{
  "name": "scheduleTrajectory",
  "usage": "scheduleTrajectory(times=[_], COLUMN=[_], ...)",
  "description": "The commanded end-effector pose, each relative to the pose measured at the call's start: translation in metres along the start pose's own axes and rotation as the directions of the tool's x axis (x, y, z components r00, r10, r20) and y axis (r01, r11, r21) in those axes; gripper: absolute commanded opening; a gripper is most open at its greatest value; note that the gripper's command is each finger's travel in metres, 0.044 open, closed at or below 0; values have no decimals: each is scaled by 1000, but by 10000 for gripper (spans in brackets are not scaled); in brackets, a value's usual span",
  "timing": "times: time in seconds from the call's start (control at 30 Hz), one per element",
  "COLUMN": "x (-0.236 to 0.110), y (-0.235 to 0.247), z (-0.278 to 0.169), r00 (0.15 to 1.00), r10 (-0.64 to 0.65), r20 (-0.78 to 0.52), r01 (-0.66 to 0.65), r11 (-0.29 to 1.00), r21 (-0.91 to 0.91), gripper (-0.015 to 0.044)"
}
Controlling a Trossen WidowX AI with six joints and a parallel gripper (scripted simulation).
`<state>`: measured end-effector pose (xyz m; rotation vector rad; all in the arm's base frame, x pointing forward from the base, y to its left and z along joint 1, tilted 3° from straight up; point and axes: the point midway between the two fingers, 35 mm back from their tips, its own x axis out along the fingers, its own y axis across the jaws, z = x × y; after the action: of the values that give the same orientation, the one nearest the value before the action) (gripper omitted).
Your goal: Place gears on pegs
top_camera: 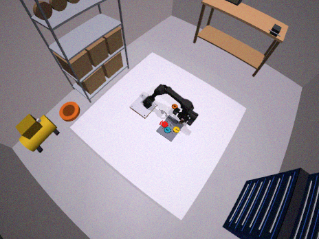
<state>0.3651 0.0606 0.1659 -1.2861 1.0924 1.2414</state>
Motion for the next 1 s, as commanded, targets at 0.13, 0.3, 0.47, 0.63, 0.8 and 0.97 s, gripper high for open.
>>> scheduleTrajectory(times=[0.13,0.3,0.47,0.63,0.8,0.97], x=[11,17,23,29,35,41], y=[0,1,3,5,8,12], z=[-22,-36,-49,-63,-76,-89], r00=[1000,1000,1000,1000,1000,1000], r10=[1,1,1,1,1,1], r20=[3,2,1,0,-1,-2], r01=[-1,-1,-1,-1,-1,-1], r11=[1000,1000,1000,1000,1000,1000], r21=[-3,-3,-3,-3,-3,-3], gripper=[0,0,0,0,0,0])
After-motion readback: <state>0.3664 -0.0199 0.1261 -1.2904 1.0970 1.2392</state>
